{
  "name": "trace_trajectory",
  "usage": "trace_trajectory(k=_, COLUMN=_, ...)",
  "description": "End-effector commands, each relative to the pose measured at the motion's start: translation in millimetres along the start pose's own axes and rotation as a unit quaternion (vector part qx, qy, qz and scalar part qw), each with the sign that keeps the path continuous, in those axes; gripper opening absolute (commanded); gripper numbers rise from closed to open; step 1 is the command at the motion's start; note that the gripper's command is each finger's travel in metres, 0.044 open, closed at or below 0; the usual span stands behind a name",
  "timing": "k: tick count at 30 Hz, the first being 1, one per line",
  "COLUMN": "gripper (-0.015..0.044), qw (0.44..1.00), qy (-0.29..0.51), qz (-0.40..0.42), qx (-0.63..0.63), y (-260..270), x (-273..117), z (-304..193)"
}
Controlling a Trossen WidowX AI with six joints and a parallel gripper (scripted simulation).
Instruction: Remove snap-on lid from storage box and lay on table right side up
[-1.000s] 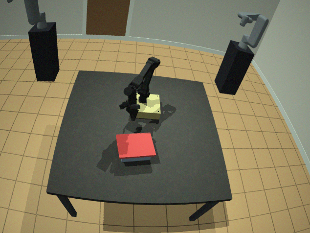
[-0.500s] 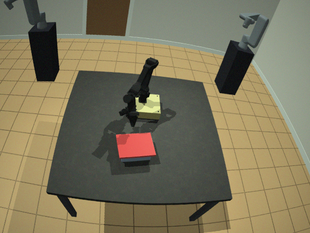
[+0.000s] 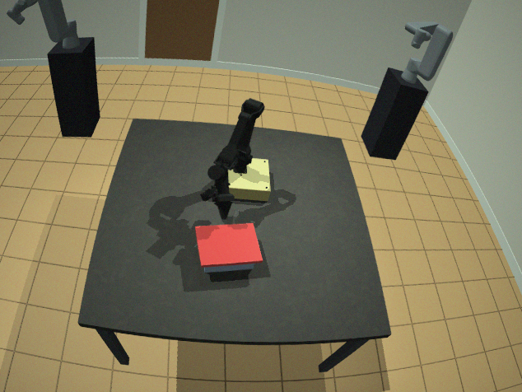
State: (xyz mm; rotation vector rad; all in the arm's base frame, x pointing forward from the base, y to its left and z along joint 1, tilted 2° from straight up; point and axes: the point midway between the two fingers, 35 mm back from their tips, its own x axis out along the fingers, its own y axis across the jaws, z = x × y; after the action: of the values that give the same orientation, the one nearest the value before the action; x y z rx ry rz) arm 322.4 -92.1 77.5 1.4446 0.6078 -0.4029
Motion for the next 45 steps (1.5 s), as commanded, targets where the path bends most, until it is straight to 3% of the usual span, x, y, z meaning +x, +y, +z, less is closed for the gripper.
trace_trajectory(k=1, gripper=0.0235, qw=1.000, qy=-0.002, qz=0.002, qx=0.001, y=2.6, x=7.3, z=1.2)
trace_trajectory(k=25, gripper=0.0235, qw=1.000, qy=-0.002, qz=0.004, qx=0.001, y=1.1, x=43.8, z=-1.3)
trace_trajectory(k=27, gripper=0.0183, qw=1.000, qy=-0.002, qz=0.004, qx=0.001, y=1.1, x=43.8, z=-1.3)
trace_trajectory(k=38, gripper=0.0109, qw=1.000, qy=-0.002, qz=0.004, qx=0.001, y=1.1, x=43.8, z=-1.3)
trace_trajectory(k=42, gripper=0.0004, qw=1.000, qy=-0.002, qz=0.004, qx=0.001, y=1.1, x=43.8, z=-1.3)
trace_trajectory(k=45, gripper=0.0000, qw=1.000, qy=0.000, qz=0.003, qx=0.000, y=0.4, x=43.3, z=-2.3)
